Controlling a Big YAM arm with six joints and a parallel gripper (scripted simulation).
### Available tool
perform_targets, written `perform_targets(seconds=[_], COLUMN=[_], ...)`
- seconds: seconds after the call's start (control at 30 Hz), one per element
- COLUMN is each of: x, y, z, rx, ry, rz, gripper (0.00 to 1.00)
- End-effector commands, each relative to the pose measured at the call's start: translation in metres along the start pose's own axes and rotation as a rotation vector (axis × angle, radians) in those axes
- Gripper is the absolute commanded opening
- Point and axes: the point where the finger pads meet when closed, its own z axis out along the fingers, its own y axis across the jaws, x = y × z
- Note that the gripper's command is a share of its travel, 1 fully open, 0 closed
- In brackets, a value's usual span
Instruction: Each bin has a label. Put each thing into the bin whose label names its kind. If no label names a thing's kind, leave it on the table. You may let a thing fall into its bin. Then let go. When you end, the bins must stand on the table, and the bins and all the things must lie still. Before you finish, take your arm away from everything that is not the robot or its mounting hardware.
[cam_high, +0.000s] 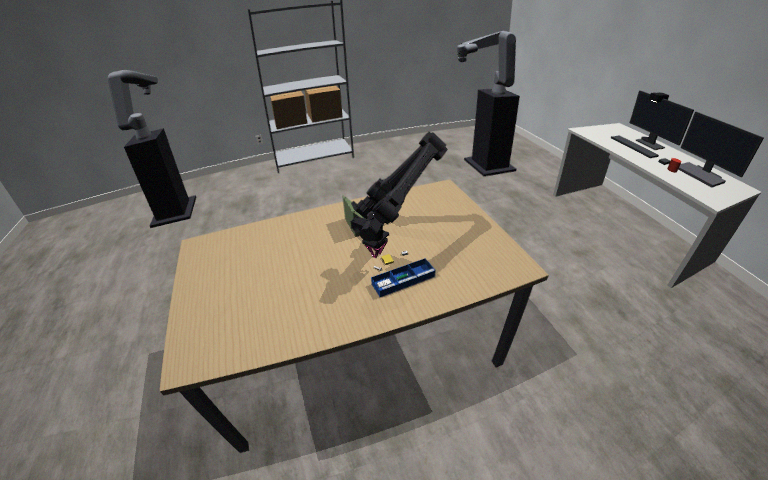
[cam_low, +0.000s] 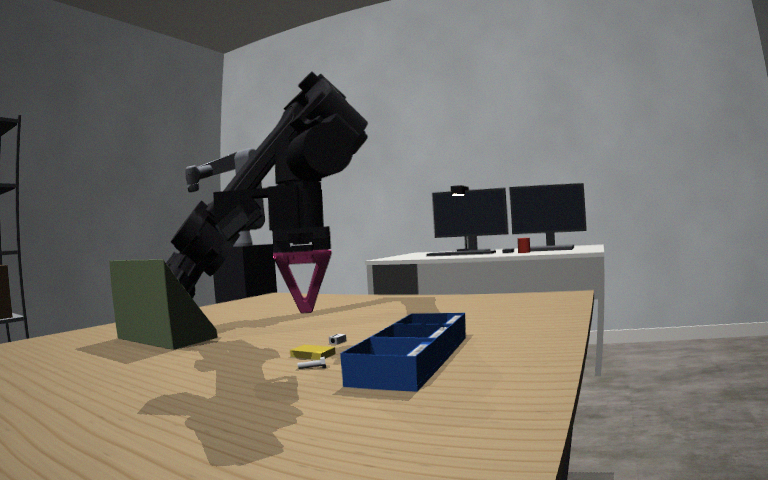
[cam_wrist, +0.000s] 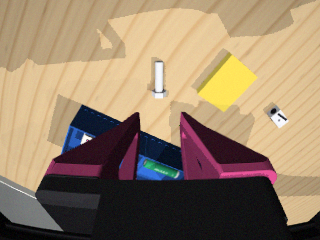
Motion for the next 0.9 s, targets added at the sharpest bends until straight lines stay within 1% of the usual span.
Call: perform_targets(seconds=[0.0, 0.07, 0.1, 0.17, 0.2, 0.23, 0.3, 0.37, 0.73, 0.77, 0.8, 0.83, 0.87], x=[0.013, 0.013, 0.008, 0.008, 0.005, 0.002, 0.002, 0.002, 0.001, 0.001, 0.009, 0.011, 0.007], y=[0.012, 0.013, 0.008, 0.008, 0.004, 0.002, 0.002, 0.002, 0.004, 0.005, 0.012, 0.018, 0.017], z=[-0.018, -0.018, -0.011, -0.01, 0.006, 0.011, 0.019, 0.019, 0.064, 0.065, 0.061, 0.055, 0.056], rx=[-0.035, -0.034, -0.024, -0.024, -0.003, 0.002, 0.002, 0.002, 0.004, 0.003, -0.012, -0.024, -0.021], ry=[0.017, 0.017, 0.01, 0.01, -0.002, -0.004, -0.004, -0.004, -0.004, -0.005, 0.001, 0.013, 0.016], rz=[-0.021, -0.02, -0.015, -0.015, -0.004, 0.001, 0.001, 0.001, 0.002, 0.002, -0.014, -0.01, 0.002], gripper=[0.29, 0.29, 0.29, 0.29, 0.29, 0.29, 0.29, 0.29, 0.29, 0.29, 0.29, 0.29, 0.29])
